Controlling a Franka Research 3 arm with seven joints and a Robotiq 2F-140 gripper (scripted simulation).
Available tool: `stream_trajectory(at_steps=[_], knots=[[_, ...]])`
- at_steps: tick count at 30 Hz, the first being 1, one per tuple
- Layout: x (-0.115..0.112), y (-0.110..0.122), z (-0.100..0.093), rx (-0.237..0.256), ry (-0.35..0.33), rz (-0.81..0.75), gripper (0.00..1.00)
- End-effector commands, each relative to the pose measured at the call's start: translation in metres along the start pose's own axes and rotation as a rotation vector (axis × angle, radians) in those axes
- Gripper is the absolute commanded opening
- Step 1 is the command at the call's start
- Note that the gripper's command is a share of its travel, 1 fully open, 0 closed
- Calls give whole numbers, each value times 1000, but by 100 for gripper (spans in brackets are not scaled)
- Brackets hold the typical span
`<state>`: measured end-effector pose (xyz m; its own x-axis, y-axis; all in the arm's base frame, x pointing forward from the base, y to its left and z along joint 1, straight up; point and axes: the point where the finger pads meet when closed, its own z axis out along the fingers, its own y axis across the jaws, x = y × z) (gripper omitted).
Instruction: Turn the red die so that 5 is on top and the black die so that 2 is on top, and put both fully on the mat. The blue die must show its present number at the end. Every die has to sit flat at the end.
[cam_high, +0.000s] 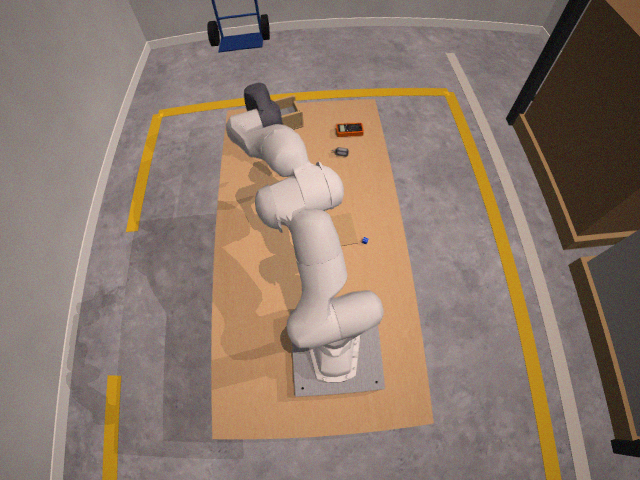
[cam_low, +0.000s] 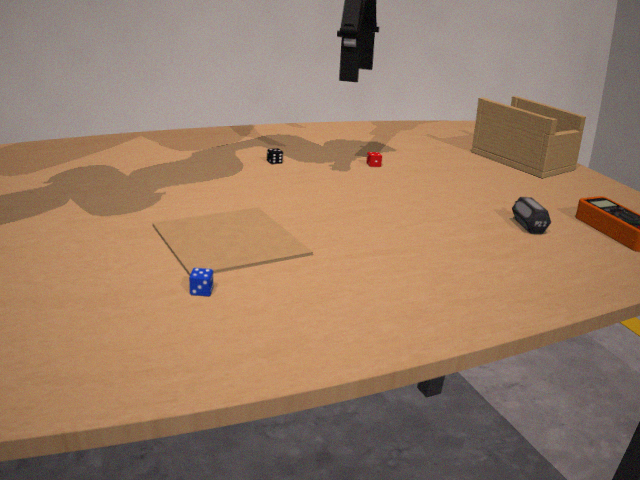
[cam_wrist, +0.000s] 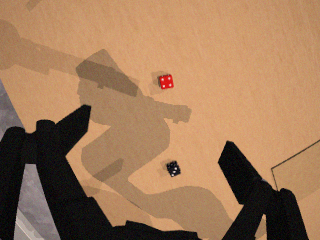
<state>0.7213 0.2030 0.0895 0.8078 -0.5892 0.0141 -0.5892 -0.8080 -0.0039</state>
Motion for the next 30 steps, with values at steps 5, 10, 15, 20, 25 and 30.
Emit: stream_trajectory(at_steps=[5,10,15,20,25,30], knots=[[13,2,3,-12,-15,-232,100],[22,2,4,-9,-17,-310,100],[31,3,5,-6,-19,-385,100],[38,4,6,-4,-20,-441,100],[40,4,6,-3,-20,-450,100],[40,4,6,-3,-20,-450,100]])
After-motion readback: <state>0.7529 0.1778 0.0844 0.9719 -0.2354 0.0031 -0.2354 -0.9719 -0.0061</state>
